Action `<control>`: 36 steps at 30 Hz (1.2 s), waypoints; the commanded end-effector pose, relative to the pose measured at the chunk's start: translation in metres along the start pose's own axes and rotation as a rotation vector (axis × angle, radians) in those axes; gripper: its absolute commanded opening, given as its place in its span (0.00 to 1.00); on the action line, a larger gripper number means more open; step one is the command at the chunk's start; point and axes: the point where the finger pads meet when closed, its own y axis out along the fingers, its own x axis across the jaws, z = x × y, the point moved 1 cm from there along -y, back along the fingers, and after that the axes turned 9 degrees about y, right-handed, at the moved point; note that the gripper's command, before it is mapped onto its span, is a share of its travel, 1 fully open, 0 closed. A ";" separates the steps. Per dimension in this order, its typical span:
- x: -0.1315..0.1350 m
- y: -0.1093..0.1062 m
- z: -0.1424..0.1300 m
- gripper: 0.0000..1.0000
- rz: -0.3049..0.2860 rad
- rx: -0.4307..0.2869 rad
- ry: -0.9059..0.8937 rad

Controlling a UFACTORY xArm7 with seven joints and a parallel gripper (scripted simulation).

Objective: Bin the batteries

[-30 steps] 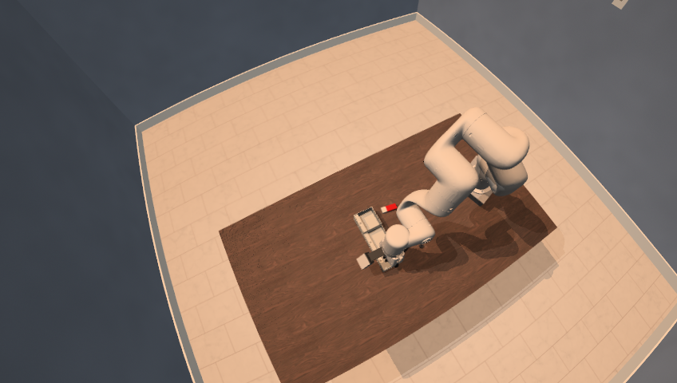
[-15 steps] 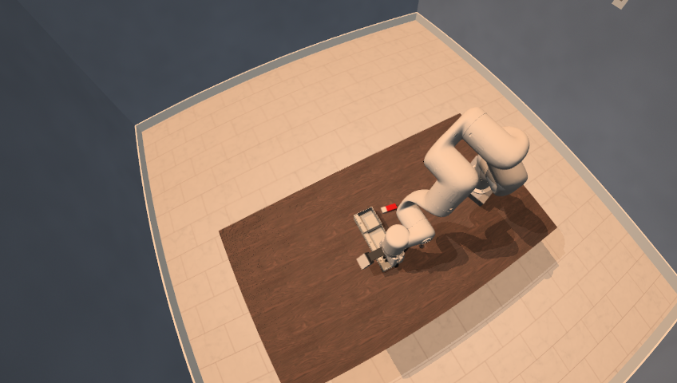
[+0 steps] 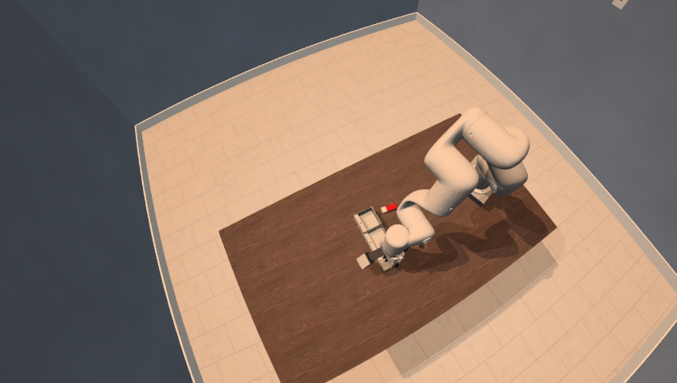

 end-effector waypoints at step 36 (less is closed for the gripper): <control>0.000 -0.068 0.002 0.07 0.001 0.005 0.000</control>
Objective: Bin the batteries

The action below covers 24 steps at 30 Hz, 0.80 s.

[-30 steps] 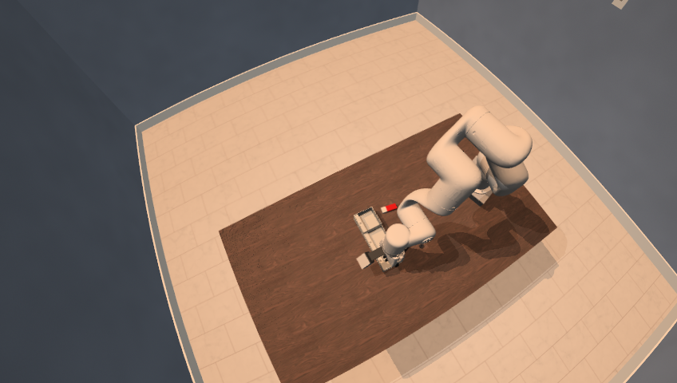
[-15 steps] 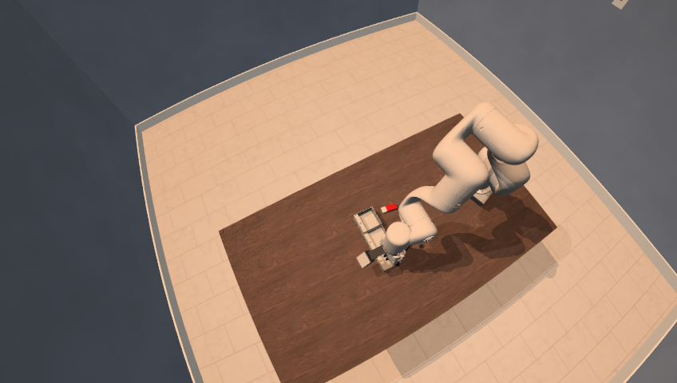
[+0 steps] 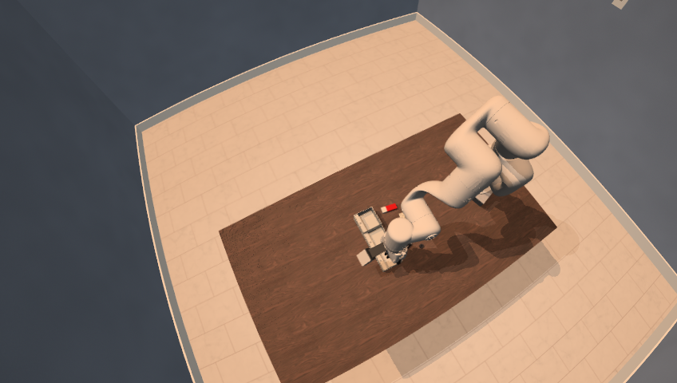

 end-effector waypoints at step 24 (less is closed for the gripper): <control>0.000 -0.127 0.001 0.07 0.001 0.003 0.000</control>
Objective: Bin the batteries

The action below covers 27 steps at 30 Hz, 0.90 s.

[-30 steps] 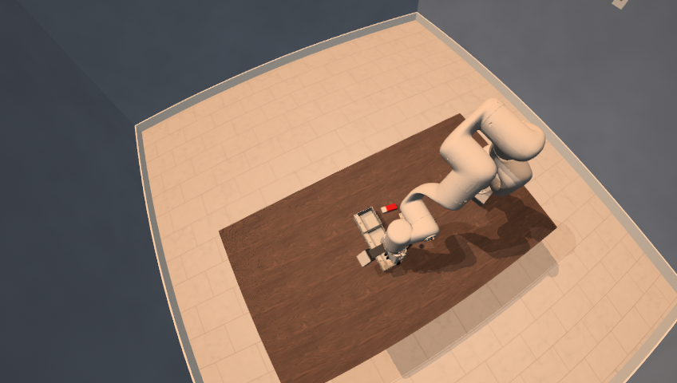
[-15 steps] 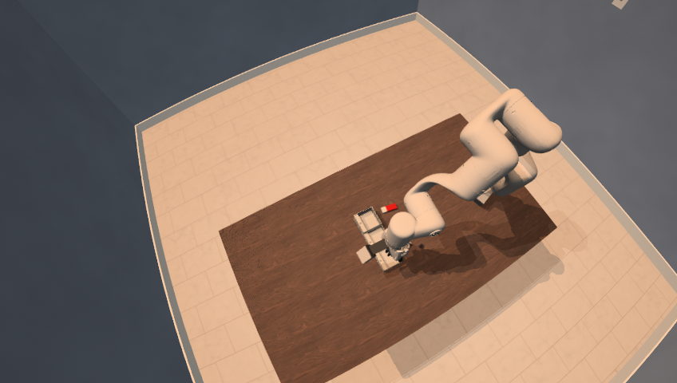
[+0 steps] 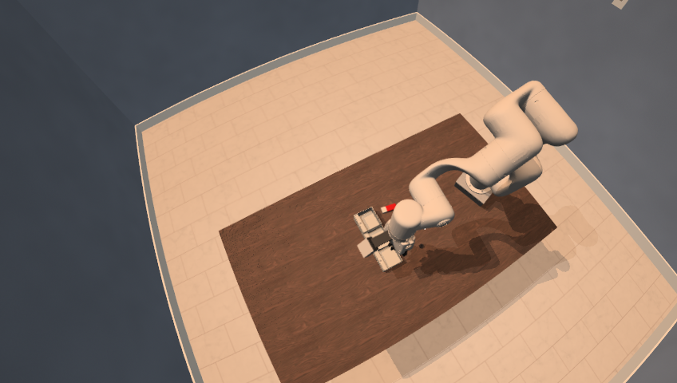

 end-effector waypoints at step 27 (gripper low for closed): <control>0.016 0.121 -0.096 0.28 0.000 0.003 -0.316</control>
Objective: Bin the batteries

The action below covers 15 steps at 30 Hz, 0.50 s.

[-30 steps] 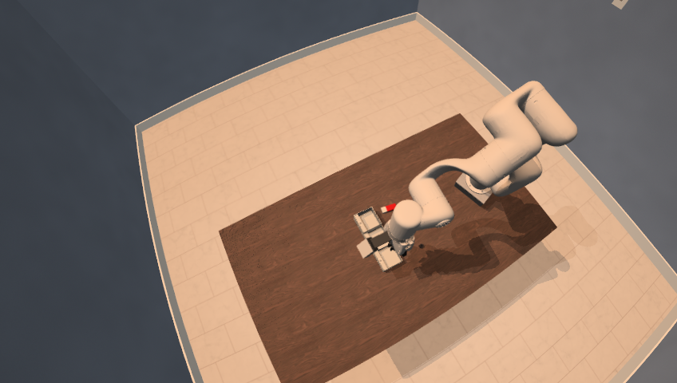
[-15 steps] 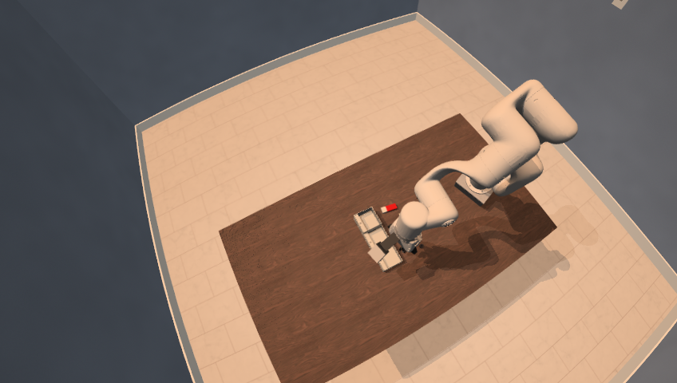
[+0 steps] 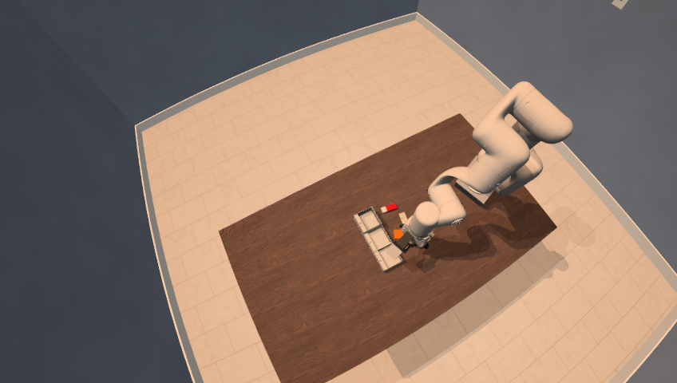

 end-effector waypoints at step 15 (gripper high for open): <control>-0.001 0.007 0.002 0.28 0.003 0.016 -0.001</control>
